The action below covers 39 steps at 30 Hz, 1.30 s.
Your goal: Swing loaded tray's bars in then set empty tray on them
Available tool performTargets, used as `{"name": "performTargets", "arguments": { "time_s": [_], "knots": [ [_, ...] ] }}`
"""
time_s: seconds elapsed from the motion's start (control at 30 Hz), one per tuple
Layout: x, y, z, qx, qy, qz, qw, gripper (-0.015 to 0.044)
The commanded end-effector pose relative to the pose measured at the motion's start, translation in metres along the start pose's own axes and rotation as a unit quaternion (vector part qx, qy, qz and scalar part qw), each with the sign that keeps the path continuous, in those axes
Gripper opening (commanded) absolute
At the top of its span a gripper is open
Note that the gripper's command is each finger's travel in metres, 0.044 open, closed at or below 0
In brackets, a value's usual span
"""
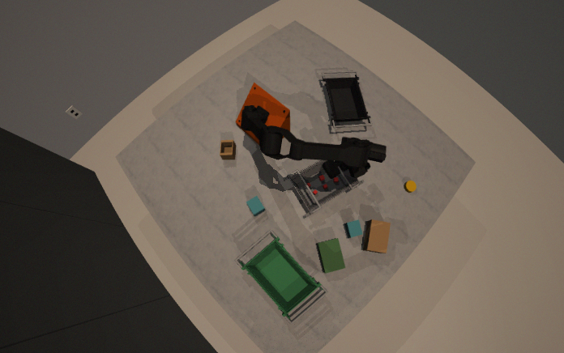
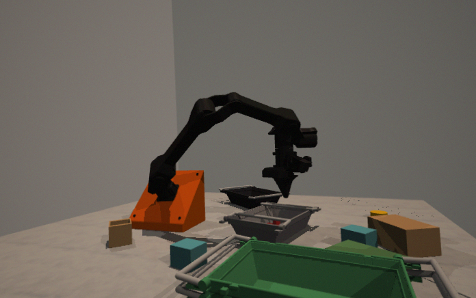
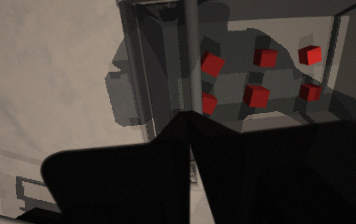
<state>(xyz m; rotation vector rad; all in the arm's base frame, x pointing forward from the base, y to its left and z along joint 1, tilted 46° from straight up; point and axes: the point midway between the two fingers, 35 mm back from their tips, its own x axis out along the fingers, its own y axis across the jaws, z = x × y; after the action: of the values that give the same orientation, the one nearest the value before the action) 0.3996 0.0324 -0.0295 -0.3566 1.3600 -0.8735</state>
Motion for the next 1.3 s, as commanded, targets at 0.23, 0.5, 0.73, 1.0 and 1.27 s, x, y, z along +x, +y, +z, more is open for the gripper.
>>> {"name": "performTargets", "arguments": {
  "time_s": [0.23, 0.5, 0.73, 1.0, 1.27],
  "knots": [
    [0.000, 0.000, 0.000, 0.000, 0.000, 0.000, 1.000, 0.0053],
    [-0.019, 0.002, 0.001, -0.013, -0.002, 0.000, 1.000, 0.0263],
    [-0.057, 0.001, 0.001, -0.034, -0.003, -0.002, 0.999, 0.0440],
    [-0.062, 0.089, -0.097, 0.042, 0.003, 0.024, 0.999, 0.0440],
    [-0.044, 0.147, -0.230, 0.138, 0.012, 0.024, 0.990, 0.0440]
  ]
}}
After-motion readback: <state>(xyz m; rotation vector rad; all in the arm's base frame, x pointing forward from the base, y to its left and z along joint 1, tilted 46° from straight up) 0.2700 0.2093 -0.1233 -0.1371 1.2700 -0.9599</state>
